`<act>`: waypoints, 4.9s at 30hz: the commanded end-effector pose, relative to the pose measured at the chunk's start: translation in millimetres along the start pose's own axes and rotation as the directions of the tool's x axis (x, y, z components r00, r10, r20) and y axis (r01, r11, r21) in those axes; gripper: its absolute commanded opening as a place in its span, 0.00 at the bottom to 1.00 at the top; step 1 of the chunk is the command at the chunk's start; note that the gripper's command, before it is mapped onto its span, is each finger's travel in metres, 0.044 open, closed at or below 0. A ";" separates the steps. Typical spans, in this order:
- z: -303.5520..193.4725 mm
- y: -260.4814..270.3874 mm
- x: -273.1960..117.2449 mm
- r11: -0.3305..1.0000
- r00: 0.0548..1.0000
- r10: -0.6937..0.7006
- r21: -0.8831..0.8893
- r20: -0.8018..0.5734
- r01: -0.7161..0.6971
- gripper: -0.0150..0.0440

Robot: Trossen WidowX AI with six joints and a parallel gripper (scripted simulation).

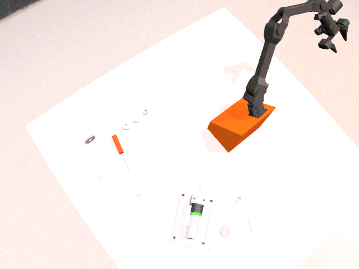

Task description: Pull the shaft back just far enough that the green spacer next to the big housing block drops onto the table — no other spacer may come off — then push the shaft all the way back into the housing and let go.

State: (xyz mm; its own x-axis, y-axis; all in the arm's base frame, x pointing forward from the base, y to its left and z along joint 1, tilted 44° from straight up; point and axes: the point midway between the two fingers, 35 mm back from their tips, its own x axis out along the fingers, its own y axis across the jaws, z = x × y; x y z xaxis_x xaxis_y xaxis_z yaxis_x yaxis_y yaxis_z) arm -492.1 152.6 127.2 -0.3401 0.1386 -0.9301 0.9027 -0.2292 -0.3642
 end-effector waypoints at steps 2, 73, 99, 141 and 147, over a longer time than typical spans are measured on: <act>-12.2 1.4 2.9 0.999 1.000 0.000 0.054 -0.010 0.001 1.00; -196.8 849.2 -108.8 0.407 0.600 0.784 -0.600 -0.157 -0.689 1.00; -22.4 867.3 -108.9 0.462 0.539 0.836 0.402 0.100 -0.791 1.00; -10.7 868.5 -101.4 0.463 0.448 0.883 0.401 -0.137 -0.791 1.00; -10.7 868.5 -101.4 0.463 0.448 0.883 0.401 -0.137 -0.791 1.00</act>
State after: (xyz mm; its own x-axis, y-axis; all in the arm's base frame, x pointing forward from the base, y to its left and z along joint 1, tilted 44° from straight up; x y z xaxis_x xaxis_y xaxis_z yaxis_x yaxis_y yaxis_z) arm 329.8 -50.7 -93.4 0.6822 -0.0118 -0.7311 0.5768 -0.6057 0.5481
